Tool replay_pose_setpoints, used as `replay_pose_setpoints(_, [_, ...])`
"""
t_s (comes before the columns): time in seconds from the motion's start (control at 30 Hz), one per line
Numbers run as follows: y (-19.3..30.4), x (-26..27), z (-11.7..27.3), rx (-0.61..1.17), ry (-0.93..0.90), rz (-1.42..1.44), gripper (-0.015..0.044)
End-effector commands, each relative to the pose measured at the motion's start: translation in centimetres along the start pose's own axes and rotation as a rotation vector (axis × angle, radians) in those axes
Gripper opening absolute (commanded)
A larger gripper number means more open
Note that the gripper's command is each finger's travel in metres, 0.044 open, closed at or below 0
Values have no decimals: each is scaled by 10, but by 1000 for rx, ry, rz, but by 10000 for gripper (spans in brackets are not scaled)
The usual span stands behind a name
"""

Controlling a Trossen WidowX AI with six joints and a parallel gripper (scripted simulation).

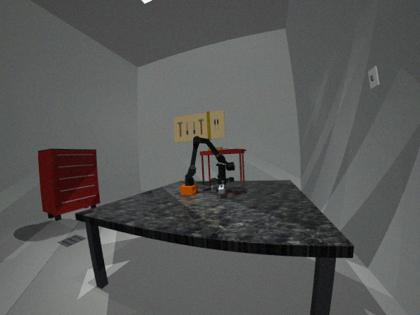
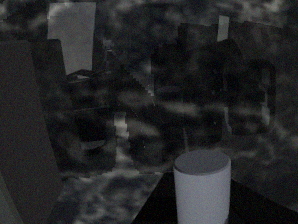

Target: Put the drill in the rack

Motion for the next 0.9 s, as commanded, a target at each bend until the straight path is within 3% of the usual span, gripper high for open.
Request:
replay_pose_setpoints(0.0, [0, 0, 1, 1, 0, 1, 0])
replay_pose_setpoints(0.87, [-6, 2, 2, 3, -3, 4, 0])
Point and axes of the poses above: the point midway between the two fingers, 35 mm back from their tips, its own z axis back along the fingers, its own x axis across the jaws, y = z × x, the point moved 2 cm from there along z, back along the fingers, and after that the axes turned 7 degrees about -z, right-handed, at the moved point
